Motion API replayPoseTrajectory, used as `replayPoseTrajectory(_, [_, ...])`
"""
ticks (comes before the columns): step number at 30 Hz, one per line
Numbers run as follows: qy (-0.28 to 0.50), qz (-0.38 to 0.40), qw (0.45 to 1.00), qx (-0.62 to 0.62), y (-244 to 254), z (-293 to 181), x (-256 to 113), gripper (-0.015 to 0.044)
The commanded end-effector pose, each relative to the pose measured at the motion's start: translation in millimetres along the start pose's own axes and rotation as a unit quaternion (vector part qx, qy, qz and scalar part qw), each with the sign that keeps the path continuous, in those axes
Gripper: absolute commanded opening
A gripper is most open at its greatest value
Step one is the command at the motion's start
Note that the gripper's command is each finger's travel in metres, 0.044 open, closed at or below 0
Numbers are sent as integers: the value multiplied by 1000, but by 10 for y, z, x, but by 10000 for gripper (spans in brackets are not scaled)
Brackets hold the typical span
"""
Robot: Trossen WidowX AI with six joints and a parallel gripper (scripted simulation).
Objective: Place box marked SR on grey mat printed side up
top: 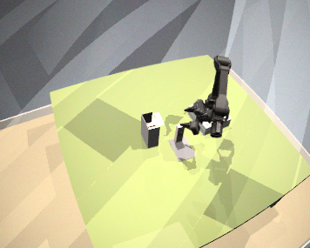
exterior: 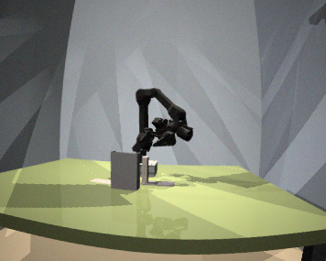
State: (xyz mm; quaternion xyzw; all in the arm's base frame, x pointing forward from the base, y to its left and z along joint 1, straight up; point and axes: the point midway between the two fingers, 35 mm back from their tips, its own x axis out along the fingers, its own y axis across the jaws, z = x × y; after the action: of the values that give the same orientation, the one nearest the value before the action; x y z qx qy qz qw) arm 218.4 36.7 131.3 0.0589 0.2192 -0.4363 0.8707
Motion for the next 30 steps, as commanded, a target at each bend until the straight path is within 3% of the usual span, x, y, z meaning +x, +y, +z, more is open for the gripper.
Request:
replayPoseTrajectory(1, [-1,-11,1000,8,10,1,-3,440])
replayPoseTrajectory(23, [53,-192,955,219,101,16,70,440])
replayPoseTrajectory(30, [53,-198,952,226,144,-25,55,440])
